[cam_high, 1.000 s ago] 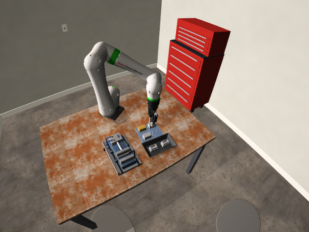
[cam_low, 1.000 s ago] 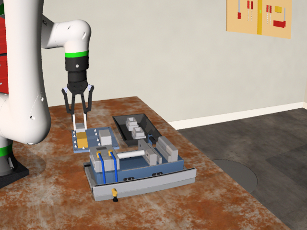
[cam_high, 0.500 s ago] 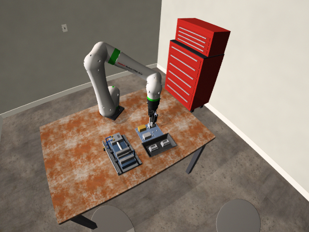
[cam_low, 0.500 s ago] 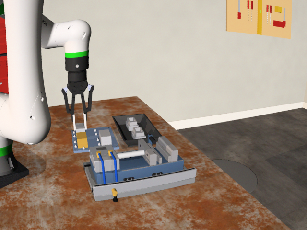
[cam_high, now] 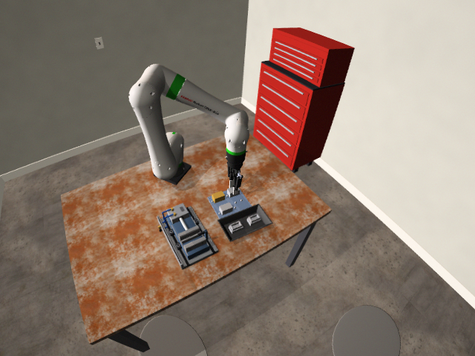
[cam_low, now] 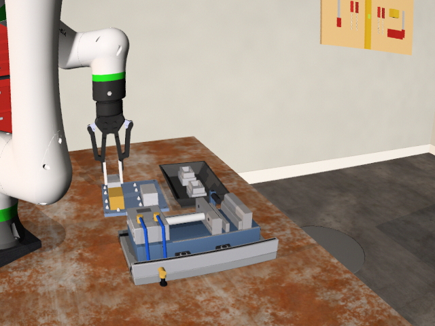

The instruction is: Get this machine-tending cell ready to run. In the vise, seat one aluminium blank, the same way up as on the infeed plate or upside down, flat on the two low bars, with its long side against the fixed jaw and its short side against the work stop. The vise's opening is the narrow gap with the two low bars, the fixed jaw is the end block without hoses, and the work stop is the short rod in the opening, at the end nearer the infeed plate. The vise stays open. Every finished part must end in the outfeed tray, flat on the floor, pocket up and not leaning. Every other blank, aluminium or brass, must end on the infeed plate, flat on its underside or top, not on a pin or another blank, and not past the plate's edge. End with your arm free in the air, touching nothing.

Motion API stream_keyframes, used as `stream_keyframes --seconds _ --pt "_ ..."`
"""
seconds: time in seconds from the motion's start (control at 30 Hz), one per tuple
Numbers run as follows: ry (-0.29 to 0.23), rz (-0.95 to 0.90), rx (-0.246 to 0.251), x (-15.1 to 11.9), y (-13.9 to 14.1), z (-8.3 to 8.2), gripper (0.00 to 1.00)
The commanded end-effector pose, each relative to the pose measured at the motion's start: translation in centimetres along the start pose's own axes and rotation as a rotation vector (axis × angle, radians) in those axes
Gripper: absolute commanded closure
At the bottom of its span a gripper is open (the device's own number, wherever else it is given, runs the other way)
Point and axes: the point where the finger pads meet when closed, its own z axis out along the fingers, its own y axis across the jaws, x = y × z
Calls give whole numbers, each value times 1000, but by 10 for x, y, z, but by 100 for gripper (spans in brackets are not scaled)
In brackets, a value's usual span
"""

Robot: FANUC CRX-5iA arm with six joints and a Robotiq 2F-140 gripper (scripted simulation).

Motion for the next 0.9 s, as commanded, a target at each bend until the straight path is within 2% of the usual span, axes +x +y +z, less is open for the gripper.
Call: stream_keyframes --seconds 0.0,0.33,0.73,0.8,0.87 --pt "0 0 0 0 0 -1 100" --pt "0 0 0 0 0 -14 100" --pt "0 0 0 0 0 -65 100" --pt "0 0 0 0 0 -65 100" --pt "0 0 0 0 0 -74 100"
